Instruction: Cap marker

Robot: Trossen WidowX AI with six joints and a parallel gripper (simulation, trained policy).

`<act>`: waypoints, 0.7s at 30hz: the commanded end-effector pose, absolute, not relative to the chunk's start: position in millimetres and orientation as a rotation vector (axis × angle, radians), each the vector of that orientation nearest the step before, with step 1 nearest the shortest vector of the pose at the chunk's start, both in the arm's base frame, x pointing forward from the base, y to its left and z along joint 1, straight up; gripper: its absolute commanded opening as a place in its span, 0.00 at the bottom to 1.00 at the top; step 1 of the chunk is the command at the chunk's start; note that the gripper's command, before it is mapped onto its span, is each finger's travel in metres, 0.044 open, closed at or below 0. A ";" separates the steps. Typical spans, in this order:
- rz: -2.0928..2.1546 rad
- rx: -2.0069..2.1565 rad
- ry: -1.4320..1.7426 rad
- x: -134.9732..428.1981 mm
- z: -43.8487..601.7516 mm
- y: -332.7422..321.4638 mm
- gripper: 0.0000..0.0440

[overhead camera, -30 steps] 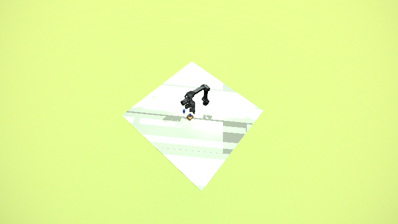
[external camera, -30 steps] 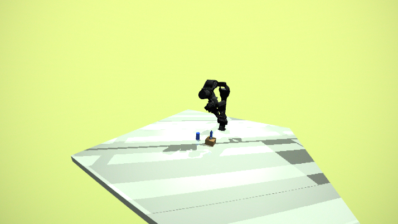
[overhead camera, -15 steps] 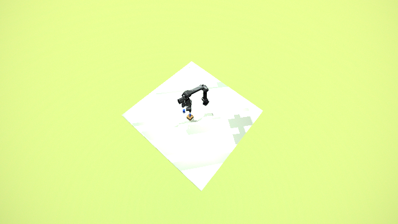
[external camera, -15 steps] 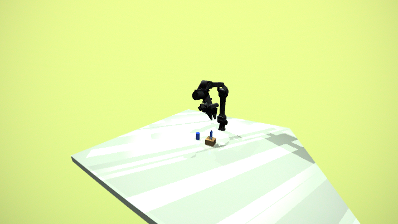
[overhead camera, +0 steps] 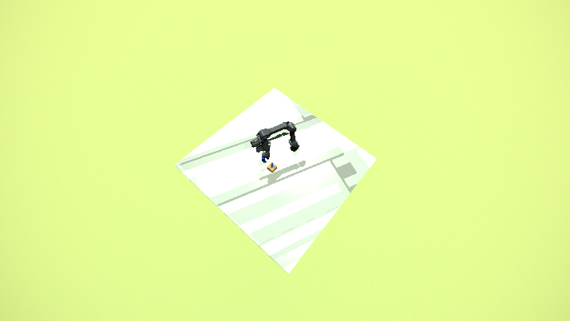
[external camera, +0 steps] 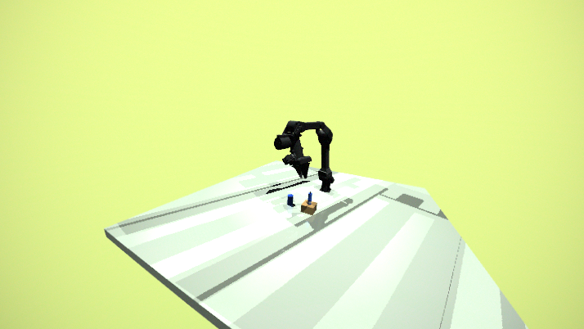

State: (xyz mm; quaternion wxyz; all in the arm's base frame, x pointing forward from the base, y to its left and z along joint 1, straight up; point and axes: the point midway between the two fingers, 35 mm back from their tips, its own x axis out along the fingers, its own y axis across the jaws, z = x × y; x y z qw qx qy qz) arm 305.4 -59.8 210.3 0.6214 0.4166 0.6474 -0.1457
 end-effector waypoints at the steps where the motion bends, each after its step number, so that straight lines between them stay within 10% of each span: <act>1: -0.355 0.937 1.493 306.1 204.9 -68.9 0.72; 21: -0.483 0.837 1.549 303.6 167.8 -115.9 0.71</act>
